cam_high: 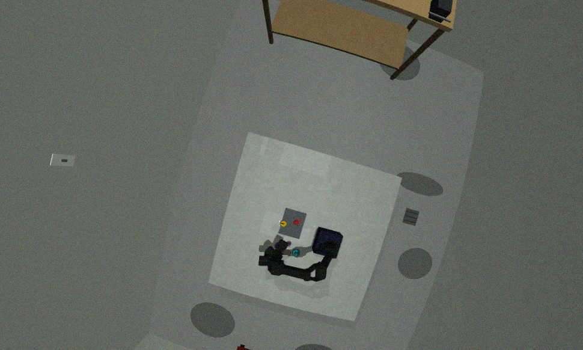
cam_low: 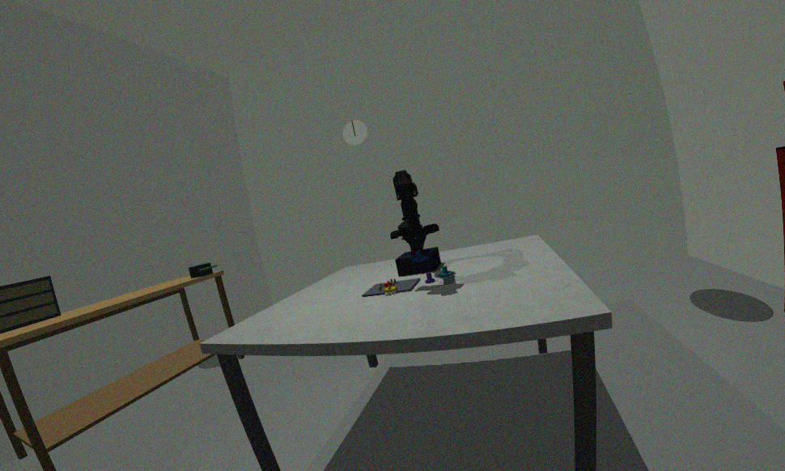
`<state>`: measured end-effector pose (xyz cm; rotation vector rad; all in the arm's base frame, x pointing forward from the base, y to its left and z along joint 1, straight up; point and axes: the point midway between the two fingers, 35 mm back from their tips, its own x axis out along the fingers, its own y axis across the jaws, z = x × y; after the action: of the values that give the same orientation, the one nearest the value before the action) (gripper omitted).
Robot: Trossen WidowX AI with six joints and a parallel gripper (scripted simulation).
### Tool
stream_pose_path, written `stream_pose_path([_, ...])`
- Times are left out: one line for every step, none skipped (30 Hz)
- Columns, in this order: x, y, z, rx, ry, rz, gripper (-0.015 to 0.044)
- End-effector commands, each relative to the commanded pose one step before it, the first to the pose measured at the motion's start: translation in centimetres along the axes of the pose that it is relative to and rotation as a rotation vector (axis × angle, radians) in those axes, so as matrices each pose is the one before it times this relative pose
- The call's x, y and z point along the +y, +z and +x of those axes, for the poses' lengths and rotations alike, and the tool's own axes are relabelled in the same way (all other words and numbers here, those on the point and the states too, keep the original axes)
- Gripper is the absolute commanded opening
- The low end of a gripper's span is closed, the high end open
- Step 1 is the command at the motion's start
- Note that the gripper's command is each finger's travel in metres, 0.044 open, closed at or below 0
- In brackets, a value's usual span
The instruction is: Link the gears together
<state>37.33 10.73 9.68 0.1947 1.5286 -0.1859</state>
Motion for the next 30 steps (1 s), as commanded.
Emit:
stream_pose_path([0.046, -0.079, -1.382, -0.00243, 0.00293, 0.0041, 0.0000])
stream_pose_path([-0.005, -0.039, -0.268, 0.00031, 0.00011, 0.0001, 0.0000])
stream_pose_path([-0.006, -0.041, -0.268, 0.00031, 0.00011, 0.0001, 0.0000])
stream_pose_path([-0.008, -0.043, -0.268, 0.00032, 0.00011, 0.0001, 0.0000])
stream_pose_path([-0.009, -0.045, -0.268, 0.00032, 0.00011, 0.0001, 0.0000])
stream_pose_path([-0.010, -0.048, -0.268, 0.00032, 0.00011, 0.0001, 0.0000])
stream_pose_path([-0.011, -0.050, -0.267, 0.00032, 0.00011, 0.0001, 0.0000])
stream_pose_path([-0.010, -0.042, -0.217, 0.00026, 0.00008, 0.0001, 0.0000])
stream_pose_path([-0.006, -0.026, -0.130, 0.00016, 0.00005, 0.0000, 0.0000])
stream_pose_path([-0.002, -0.009, -0.043, 0.00005, 0.00002, 0.0000, 0.0000])
stream_pose_path([-0.036, 0.012, 0.021, -0.00001, -0.00003, 0.0000, 0.0000])
stream_pose_path([-0.107, 0.036, 0.063, -0.00003, -0.00009, 0.0000, 0.0000])
stream_pose_path([-0.178, 0.059, 0.105, -0.00005, -0.00014, 0.0000, 0.0000])
stream_pose_path([-0.215, 0.069, 0.126, -0.00006, -0.00017, 0.0000, 0.0000])
stream_pose_path([-0.216, 0.067, 0.126, -0.00005, -0.00017, 0.0000, 0.0000])
stream_pose_path([-0.217, 0.065, 0.126, -0.00005, -0.00017, 0.0000, 0.0000])
stream_pose_path([-0.217, 0.063, 0.126, -0.00005, -0.00017, 0.0000, 0.0000])
stream_pose_path([-0.218, 0.061, 0.126, -0.00005, -0.00017, 0.0000, 0.0000])
stream_pose_path([-0.218, 0.058, 0.126, -0.00005, -0.00017, 0.0000, 0.0000])
stream_pose_path([-0.219, 0.056, 0.126, -0.00005, -0.00018, 0.0000, 0.0000])
stream_pose_path([-0.219, 0.054, 0.126, -0.00004, -0.00018, 0.0000, 0.0000])
stream_pose_path([-0.220, 0.052, 0.126, -0.00004, -0.00018, 0.0000, 0.0000])
stream_pose_path([-0.220, 0.050, 0.127, -0.00004, -0.00018, 0.0000, 0.0000])
stream_pose_path([-0.221, 0.048, 0.127, -0.00004, -0.00018, 0.0000, 0.0000])
stream_pose_path([-0.221, 0.045, 0.127, -0.00004, -0.00018, 0.0000, 0.0000])
stream_pose_path([-0.221, 0.043, 0.127, -0.00004, -0.00018, 0.0000, 0.0000])
stream_pose_path([-0.222, 0.041, 0.127, -0.00003, -0.00018, 0.0000, 0.0000])
stream_pose_path([-0.222, 0.039, 0.127, -0.00003, -0.00018, 0.0000, 0.0000])
stream_pose_path([-0.222, 0.037, 0.127, -0.00003, -0.00018, 0.0000, 0.0000])
stream_pose_path([-0.223, 0.034, 0.127, -0.00003, -0.00018, 0.0000, 0.0000])
